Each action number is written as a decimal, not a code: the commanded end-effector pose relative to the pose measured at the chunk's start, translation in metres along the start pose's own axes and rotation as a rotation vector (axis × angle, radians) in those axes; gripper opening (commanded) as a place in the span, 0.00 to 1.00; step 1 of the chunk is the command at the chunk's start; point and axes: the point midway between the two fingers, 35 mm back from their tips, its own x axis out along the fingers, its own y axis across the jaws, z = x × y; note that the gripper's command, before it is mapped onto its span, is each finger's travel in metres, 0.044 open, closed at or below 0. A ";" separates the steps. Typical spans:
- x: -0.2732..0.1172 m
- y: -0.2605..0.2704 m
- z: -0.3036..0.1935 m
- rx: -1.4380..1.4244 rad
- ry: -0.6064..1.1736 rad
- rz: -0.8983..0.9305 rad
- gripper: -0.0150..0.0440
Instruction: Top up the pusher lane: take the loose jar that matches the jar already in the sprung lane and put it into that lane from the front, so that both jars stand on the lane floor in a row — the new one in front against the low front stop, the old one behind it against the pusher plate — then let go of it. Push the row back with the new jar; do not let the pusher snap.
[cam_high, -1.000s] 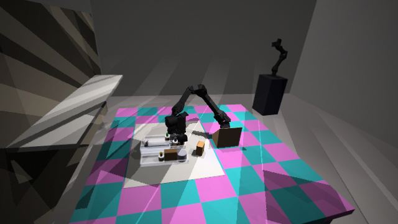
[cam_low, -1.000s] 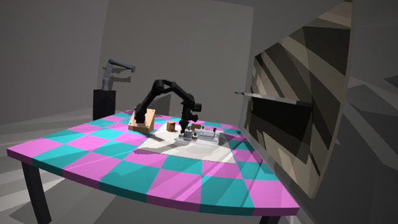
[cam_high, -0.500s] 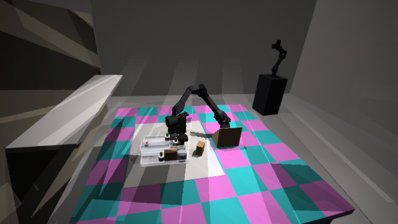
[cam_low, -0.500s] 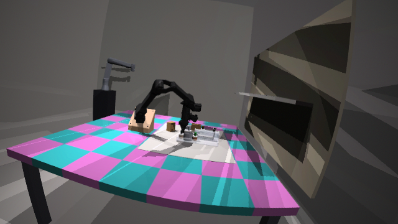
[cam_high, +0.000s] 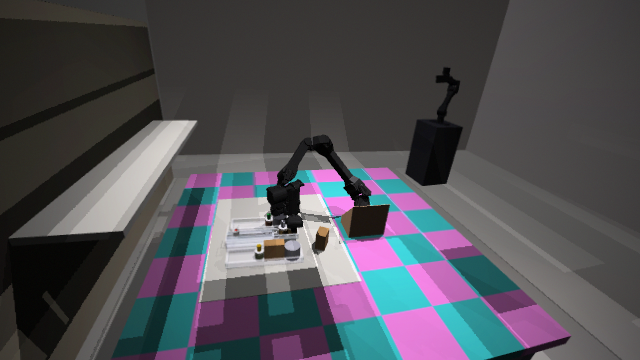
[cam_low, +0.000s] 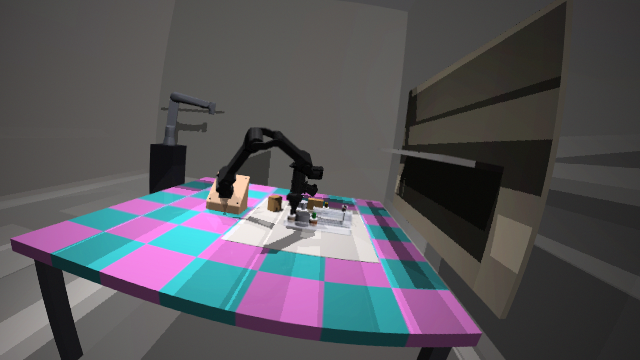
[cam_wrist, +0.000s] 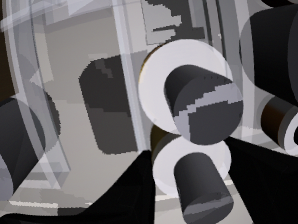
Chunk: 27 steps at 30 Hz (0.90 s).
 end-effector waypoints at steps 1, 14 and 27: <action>0.000 -0.002 0.001 0.011 -0.010 -0.010 0.25; 0.000 0.000 -0.003 0.011 -0.010 -0.009 0.25; 0.000 0.000 -0.002 0.011 -0.010 -0.009 0.30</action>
